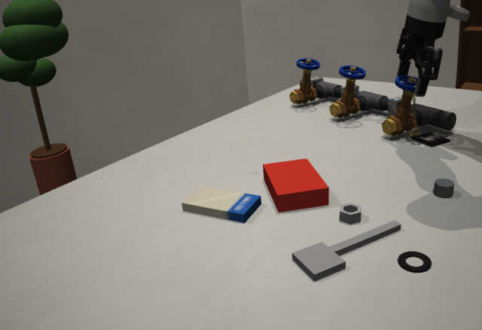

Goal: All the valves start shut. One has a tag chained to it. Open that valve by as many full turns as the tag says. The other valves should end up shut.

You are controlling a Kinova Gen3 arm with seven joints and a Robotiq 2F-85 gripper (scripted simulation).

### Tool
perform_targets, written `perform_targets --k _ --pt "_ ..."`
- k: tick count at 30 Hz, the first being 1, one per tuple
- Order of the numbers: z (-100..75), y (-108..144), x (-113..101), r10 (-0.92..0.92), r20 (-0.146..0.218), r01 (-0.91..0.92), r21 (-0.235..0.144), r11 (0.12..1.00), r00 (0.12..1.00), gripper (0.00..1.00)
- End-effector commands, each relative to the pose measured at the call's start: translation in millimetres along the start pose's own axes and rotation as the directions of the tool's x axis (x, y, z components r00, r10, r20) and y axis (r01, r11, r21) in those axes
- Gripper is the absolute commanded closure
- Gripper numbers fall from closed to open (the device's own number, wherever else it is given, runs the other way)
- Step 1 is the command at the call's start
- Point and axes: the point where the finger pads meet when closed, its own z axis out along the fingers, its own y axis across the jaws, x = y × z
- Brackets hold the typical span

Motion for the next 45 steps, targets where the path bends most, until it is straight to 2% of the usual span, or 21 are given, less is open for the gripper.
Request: perform_targets --k 1,12,27,34,42,45 --pt "-0.2 -0.3 -0.2 0.01 0.001 -0.01 0.001 1.0 1.0 0.0" --pt "-0.2 -0.3 -0.2 0.074 0.001 -0.074 0.001 0.997 0.997 0.0" --pt "-0.2 -0.3 -0.2 0.274 0.001 -0.274 0.001 0.962 0.962 0.0" --pt "-0.2 -0.3 -0.2 0.429 0.001 -0.429 0.001 0.904 0.904 0.0" --pt "-0.2 -0.3 -0.2 0.626 0.001 -0.626 0.0 0.78 0.78 0.0" --pt "-0.2 -0.3 -0.2 0.651 0.001 -0.651 0.0 0.759 0.759 0.0"
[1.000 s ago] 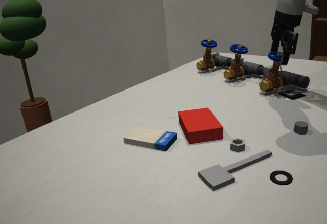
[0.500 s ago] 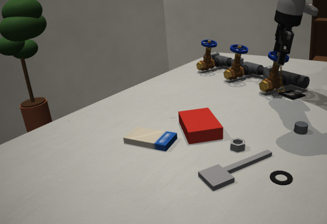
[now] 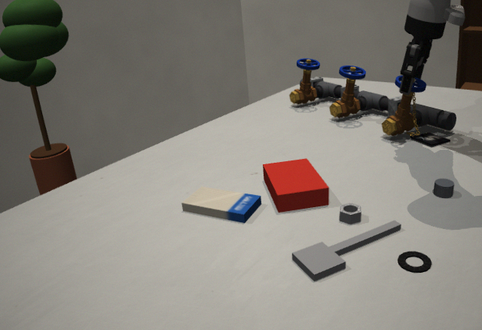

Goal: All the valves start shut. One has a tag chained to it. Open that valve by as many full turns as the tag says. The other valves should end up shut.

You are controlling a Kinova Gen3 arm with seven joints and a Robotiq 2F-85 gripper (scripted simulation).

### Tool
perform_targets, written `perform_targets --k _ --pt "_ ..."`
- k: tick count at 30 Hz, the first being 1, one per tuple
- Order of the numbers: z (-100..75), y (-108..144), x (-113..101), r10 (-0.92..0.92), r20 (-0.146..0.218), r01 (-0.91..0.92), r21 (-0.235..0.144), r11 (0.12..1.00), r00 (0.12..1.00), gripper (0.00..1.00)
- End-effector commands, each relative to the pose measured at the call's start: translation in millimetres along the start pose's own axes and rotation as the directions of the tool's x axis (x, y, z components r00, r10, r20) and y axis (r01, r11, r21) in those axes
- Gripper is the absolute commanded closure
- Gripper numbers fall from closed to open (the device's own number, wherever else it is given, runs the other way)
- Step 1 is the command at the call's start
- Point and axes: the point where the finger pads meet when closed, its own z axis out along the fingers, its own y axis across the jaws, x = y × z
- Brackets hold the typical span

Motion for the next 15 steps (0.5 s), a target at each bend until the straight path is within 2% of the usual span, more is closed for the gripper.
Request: perform_targets --k 1,7,15 --pt "-0.2 -0.2 -0.4 0.088 -0.005 -0.088 -0.008 0.996 0.996 0.0" --pt "-0.2 -0.2 -0.4 0.291 -0.006 -0.291 -0.007 0.957 0.957 0.0" --pt "-0.2 -0.2 -0.4 0.527 -0.008 -0.527 -0.005 0.85 0.85 0.0"
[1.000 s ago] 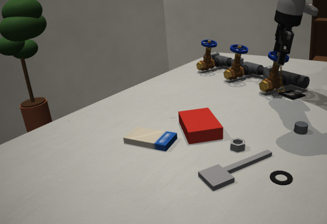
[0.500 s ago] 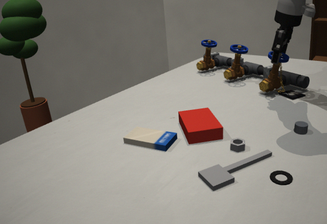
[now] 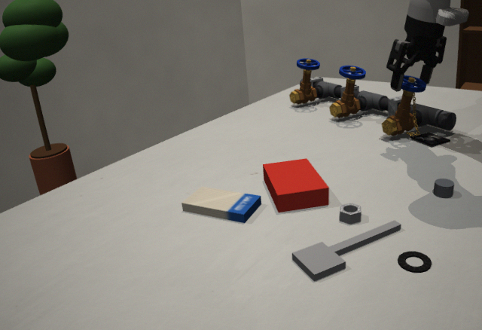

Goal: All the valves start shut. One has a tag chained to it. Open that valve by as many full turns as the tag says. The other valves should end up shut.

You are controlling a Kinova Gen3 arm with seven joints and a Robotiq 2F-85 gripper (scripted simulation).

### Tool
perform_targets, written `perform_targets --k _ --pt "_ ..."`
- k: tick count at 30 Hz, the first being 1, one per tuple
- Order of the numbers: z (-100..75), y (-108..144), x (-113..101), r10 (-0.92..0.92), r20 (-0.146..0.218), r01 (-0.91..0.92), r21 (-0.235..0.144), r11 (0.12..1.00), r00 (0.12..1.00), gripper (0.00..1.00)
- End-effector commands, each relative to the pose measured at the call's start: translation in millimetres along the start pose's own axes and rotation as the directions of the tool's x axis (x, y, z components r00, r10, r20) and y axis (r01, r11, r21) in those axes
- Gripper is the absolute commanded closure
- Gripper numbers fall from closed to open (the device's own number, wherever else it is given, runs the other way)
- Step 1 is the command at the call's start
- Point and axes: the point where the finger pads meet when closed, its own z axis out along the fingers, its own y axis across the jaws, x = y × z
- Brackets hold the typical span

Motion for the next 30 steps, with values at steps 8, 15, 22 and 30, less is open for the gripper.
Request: perform_targets --k 8,15,22,30 --pt "-0.2 0.0 -0.5 0.354 -0.013 -0.354 -0.008 0.935 0.935 0.0" --pt "-0.2 0.0 -0.5 0.591 -0.014 -0.591 -0.004 0.806 0.806 0.0" --pt "-0.2 0.0 -0.5 0.732 -0.015 -0.732 -0.001 0.681 0.681 0.0" --pt "-0.2 0.0 -0.5 0.893 -0.015 -0.893 0.003 0.451 0.45 0.0"
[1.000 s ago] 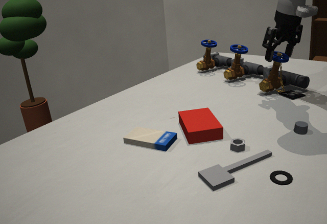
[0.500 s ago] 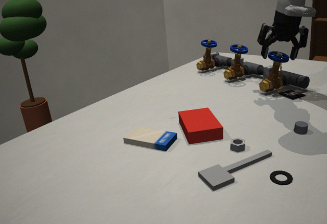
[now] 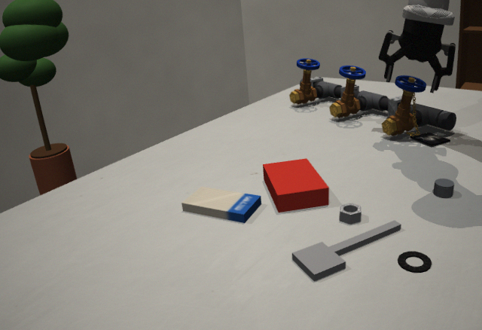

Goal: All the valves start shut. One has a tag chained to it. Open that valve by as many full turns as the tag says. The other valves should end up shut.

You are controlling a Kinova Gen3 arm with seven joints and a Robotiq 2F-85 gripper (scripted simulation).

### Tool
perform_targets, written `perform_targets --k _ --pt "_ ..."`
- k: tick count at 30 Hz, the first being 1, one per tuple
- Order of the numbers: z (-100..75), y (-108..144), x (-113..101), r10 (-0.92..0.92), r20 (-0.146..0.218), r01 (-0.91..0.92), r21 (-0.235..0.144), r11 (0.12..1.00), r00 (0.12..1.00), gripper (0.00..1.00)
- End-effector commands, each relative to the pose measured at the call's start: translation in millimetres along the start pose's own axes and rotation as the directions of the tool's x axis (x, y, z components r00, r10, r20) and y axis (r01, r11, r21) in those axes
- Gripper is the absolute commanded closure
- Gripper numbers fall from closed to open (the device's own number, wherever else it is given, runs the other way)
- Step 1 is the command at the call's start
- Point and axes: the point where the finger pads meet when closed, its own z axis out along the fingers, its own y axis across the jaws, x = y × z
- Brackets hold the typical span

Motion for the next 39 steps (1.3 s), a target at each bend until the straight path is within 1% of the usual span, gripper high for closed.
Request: perform_targets --k 1,3,5,8,20,22,34,39 --pt "-0.2 0.3 -0.3 0.148 -0.019 -0.148 -0.008 0.989 0.989 0.0" --pt "-0.2 0.3 -0.3 0.211 -0.019 -0.211 -0.007 0.977 0.977 0.0" --pt "-0.2 0.3 -0.3 0.211 -0.019 -0.211 -0.007 0.977 0.977 0.0" --pt "-0.2 0.3 -0.3 0.3 -0.02 -0.3 -0.005 0.954 0.954 0.0" --pt "-0.2 0.3 -0.3 0.568 -0.021 -0.568 0.001 0.823 0.823 0.0" --pt "-0.2 0.3 -0.3 0.568 -0.021 -0.568 0.001 0.823 0.823 0.0" --pt "-0.2 0.3 -0.3 0.705 -0.02 -0.705 0.004 0.709 0.709 0.0" --pt "-0.2 0.3 -0.3 0.723 -0.02 -0.723 0.005 0.691 0.69 0.0"
